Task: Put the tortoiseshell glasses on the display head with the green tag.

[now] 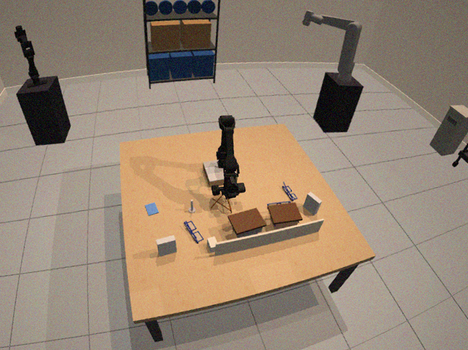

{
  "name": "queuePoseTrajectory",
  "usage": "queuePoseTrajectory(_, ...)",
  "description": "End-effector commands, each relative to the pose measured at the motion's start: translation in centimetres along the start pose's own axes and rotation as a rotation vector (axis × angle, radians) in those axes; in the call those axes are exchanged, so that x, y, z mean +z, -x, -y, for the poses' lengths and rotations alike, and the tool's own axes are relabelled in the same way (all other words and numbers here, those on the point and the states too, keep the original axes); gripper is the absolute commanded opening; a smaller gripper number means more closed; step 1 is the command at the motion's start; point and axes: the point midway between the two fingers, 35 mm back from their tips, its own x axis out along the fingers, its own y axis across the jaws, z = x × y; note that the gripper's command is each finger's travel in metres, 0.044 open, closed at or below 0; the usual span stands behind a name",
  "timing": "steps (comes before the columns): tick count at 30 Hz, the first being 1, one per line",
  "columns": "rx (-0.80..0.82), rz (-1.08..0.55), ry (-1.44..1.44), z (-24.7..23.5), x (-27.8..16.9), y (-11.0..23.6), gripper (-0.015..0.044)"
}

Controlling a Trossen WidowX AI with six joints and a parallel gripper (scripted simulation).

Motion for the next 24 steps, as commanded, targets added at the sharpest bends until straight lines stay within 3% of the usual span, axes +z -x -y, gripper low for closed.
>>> queuePoseTrajectory(1, 0.0, 0.0, 0.0, 0.0, 0.0, 0.0, 0.0013)
queuePoseTrajectory(10, 0.001, 0.0, 0.0, 0.0, 0.2, 1.0, 0.0)
queuePoseTrajectory(24, 0.006, -0.001, 0.0, 0.2, 0.4, 9.5, 0.0)
